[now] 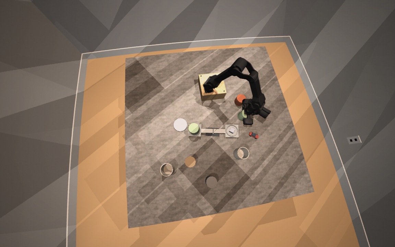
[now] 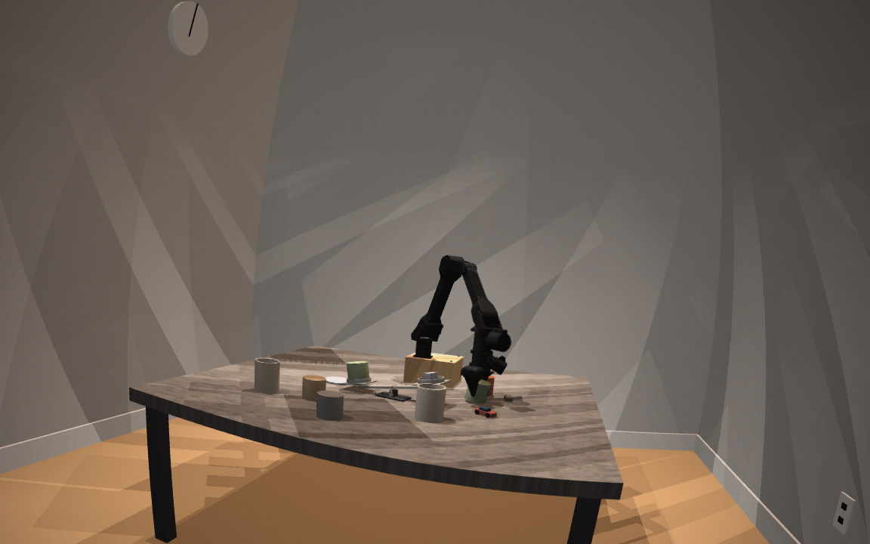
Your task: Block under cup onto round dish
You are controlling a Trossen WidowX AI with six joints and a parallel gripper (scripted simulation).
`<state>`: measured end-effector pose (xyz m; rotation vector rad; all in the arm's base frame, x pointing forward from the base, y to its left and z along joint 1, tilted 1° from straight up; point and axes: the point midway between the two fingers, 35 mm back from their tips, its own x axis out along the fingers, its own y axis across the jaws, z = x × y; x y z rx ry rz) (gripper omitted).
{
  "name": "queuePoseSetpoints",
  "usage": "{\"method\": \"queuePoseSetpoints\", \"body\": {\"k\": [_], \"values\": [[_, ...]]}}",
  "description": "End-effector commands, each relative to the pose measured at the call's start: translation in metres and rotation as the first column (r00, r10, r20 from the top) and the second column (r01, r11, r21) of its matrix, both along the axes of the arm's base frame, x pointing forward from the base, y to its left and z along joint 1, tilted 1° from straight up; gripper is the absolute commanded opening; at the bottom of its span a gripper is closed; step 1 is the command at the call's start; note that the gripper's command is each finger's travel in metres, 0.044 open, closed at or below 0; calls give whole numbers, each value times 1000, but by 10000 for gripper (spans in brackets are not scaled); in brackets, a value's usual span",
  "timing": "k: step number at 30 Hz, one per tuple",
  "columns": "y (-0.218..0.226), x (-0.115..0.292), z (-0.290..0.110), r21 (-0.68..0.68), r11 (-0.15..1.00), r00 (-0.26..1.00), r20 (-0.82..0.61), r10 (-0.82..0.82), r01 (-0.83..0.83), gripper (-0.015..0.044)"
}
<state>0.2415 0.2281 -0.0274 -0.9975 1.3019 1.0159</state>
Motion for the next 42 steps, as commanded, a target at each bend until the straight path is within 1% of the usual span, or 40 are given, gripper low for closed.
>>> {"method": "queuePoseSetpoints", "body": {"k": [1, 2, 5, 10, 12, 17, 20, 26, 31, 37, 40, 42], "values": [[0, 0, 3, -1, 1000, 1000, -1, 0, 0, 420], [0, 0, 12, -1, 1000, 1000, -1, -1, 1, 440], [-1, -1, 50, 1, 1000, 1000, -2, -3, 3, 440], [-1, -1, 53, 1, 1000, 1000, -2, -4, 4, 440], [-4, 4, 55, 0, 1000, 1000, -1, -16, 16, 387], [-29, 35, 67, -1, 994, 994, 3, -110, 110, 260], [-47, 53, 75, -2, 985, 985, 6, -170, 170, 260], [-97, 87, 95, 20, 934, 934, 23, -357, 356, 260], [-138, 101, 105, -2, 889, 889, 5, -459, 459, 260], [-143, 102, 105, -6, 882, 882, 2, -472, 472, 260], [-143, 103, 92, -6, 882, 882, 2, -472, 472, 260], [-143, 103, 91, -6, 882, 882, 2, -472, 472, 260]]}}
